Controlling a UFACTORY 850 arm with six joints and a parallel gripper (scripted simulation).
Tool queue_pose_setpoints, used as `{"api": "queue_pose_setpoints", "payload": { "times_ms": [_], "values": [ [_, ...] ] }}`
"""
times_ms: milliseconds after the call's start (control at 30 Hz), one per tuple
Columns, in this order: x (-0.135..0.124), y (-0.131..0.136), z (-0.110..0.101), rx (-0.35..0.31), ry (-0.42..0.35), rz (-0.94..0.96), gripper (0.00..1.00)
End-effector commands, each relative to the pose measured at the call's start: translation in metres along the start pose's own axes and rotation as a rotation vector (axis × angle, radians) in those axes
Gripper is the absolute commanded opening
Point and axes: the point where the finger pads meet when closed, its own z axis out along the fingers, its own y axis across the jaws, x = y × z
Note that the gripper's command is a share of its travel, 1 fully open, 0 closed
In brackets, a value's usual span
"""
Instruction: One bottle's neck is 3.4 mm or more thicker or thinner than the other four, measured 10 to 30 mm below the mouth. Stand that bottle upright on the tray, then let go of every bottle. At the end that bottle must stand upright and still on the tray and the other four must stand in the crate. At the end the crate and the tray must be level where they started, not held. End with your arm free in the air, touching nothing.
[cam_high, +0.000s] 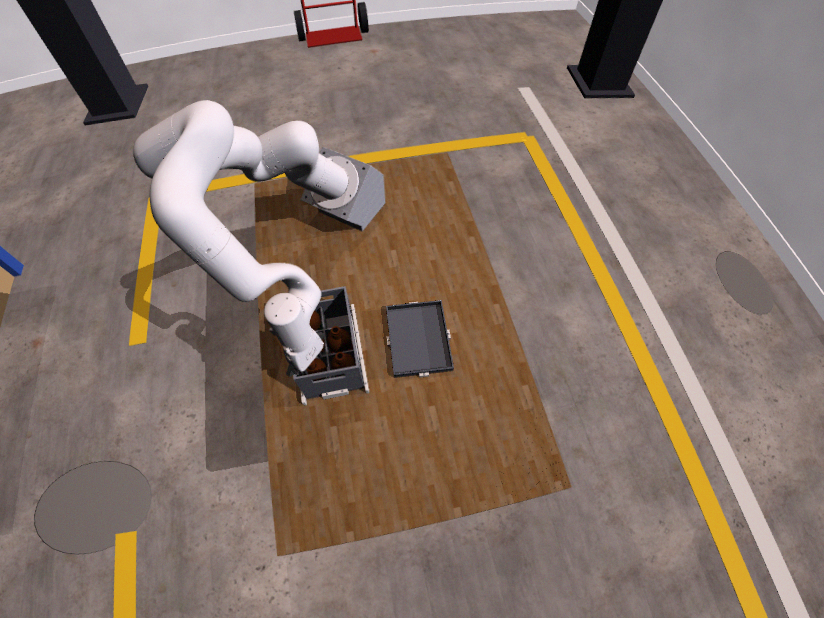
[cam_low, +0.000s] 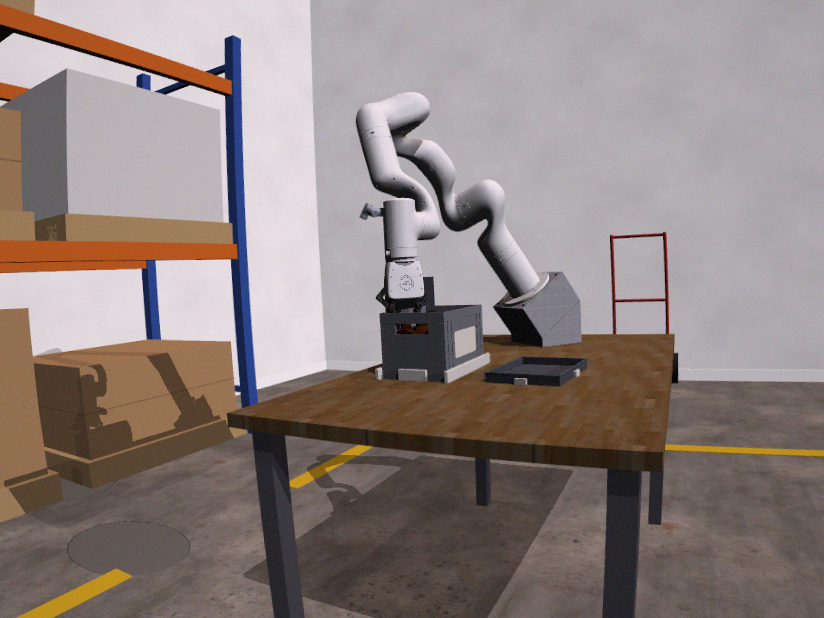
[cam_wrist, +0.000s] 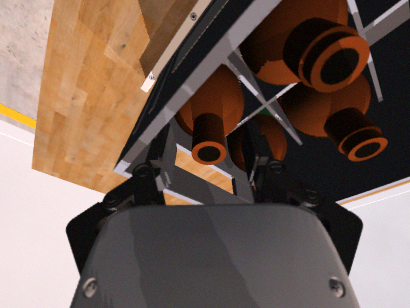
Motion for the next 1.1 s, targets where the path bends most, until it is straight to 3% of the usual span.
{"api": "queue_pose_setpoints", "payload": {
  "times_ms": [0, 67, 100, 1067],
  "values": [
    [-0.0004, -0.0006, -0.0005, 0.001, -0.001, 0.000, 0.65],
    [-0.0004, -0.0006, -0.0005, 0.001, -0.001, 0.000, 0.65],
    [-0.0004, -0.0006, -0.0005, 0.001, -0.001, 0.000, 0.00],
    [-0.0004, -0.0006, -0.0005, 0.001, -0.001, 0.000, 0.00]
  ]
}}
